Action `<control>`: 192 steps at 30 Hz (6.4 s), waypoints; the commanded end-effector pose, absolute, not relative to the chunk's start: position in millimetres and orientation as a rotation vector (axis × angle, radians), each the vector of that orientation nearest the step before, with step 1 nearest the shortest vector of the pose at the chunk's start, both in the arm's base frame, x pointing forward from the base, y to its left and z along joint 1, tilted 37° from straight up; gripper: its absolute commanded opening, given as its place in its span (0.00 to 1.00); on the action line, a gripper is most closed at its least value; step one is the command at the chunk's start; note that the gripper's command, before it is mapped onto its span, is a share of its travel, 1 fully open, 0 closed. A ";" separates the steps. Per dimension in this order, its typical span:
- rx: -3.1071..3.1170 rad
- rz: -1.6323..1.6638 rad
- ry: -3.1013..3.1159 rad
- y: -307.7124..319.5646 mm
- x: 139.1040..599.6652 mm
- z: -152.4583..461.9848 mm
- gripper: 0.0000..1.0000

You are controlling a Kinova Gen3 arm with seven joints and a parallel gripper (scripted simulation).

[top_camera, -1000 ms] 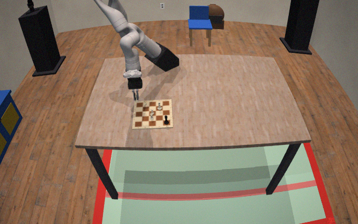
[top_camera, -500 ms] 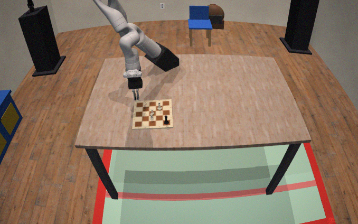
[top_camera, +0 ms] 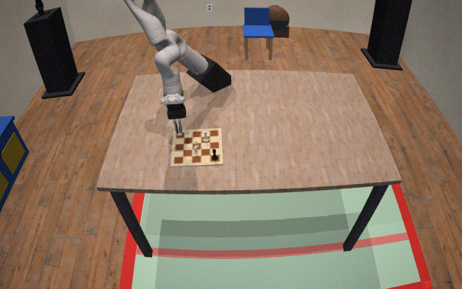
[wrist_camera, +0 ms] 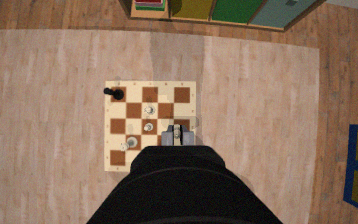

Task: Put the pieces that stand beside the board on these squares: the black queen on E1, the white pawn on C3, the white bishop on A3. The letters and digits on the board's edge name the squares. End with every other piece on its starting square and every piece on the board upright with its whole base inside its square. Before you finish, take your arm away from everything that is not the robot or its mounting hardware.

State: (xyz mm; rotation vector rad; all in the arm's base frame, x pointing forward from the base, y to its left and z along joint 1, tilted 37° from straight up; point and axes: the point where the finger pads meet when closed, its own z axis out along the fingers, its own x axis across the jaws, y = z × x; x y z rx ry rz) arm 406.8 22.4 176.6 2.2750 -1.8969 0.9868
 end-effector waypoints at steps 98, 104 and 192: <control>2.237 0.993 -1.897 -18.7 437.2 120.5 0.00; 2.237 0.993 -1.897 -18.8 437.3 120.4 0.00; 2.237 0.993 -1.897 -19.3 437.8 119.5 0.73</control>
